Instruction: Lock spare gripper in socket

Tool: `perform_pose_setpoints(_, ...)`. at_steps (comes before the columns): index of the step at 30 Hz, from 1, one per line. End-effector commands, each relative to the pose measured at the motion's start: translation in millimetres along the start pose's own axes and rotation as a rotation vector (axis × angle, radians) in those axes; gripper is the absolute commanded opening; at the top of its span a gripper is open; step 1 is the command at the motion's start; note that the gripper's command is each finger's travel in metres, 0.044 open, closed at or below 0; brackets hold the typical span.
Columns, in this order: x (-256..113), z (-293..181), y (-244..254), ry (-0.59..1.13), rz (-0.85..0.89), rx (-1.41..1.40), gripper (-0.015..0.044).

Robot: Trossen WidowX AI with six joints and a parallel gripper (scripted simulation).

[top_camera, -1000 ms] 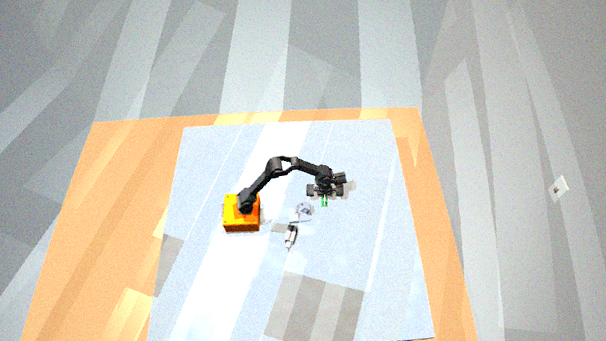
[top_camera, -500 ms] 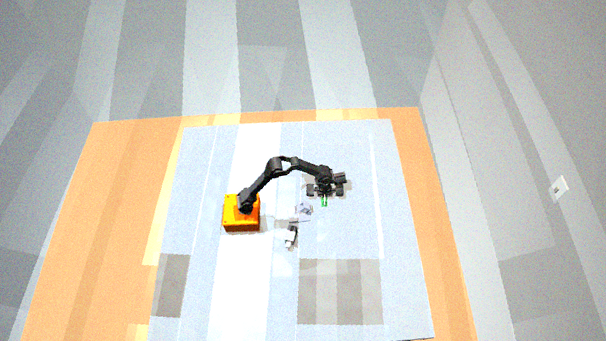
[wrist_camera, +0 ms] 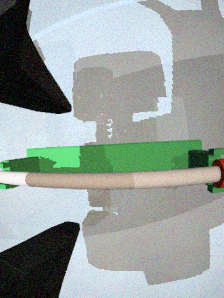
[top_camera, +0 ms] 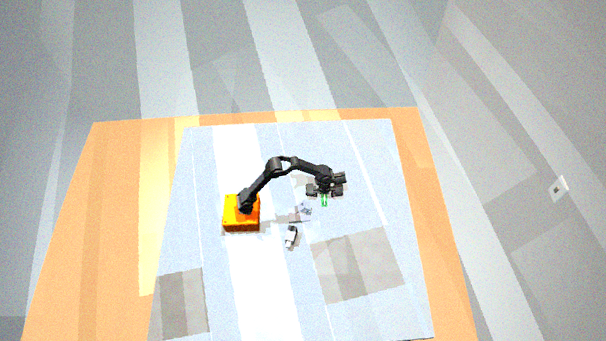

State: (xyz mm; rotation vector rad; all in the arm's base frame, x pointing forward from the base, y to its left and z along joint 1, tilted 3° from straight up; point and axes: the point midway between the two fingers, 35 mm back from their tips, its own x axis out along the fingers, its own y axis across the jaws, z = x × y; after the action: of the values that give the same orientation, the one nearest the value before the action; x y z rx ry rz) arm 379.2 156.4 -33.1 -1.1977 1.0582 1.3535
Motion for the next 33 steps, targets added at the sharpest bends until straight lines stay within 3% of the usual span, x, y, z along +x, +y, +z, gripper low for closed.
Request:
perform_pose_setpoints(1, -10.1, 1.6, -0.7, 0.000, -0.001, 0.000, 0.0440)
perform_pose_setpoints(33, -76.9, 8.4, 7.6, 0.006, 0.023, 0.002, 0.0440)
